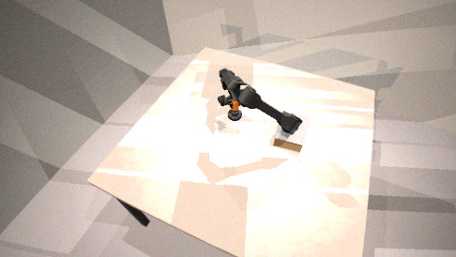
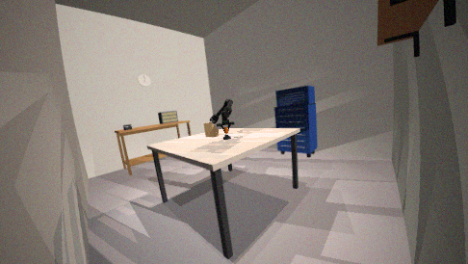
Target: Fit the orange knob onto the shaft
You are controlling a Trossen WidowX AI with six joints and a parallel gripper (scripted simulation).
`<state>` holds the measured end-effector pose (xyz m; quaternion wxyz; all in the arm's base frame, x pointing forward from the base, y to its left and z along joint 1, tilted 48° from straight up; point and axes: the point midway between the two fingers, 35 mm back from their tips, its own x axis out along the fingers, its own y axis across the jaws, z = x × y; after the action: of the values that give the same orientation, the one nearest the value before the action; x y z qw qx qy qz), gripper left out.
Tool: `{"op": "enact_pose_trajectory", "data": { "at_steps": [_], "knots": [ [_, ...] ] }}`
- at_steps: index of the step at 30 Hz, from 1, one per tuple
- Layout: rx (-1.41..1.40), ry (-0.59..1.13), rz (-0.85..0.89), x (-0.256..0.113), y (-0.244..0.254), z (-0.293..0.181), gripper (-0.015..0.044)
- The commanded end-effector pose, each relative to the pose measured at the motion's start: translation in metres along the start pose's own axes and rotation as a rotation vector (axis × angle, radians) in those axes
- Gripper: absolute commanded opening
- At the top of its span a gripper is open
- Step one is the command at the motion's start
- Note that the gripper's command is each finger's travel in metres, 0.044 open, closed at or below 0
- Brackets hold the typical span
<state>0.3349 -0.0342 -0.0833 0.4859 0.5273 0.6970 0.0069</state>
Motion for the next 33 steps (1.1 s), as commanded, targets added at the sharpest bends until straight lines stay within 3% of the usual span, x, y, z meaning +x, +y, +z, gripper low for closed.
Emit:
{"op": "enact_pose_trajectory", "data": {
  "at_steps": [1,33],
  "knots": [
    [0.108,-0.003,0.000,-0.0012,0.0010,0.0016,0.0000],
    [0.130,-0.003,0.000,0.0039,0.0000,-0.0001,0.0000]
  ]
}}
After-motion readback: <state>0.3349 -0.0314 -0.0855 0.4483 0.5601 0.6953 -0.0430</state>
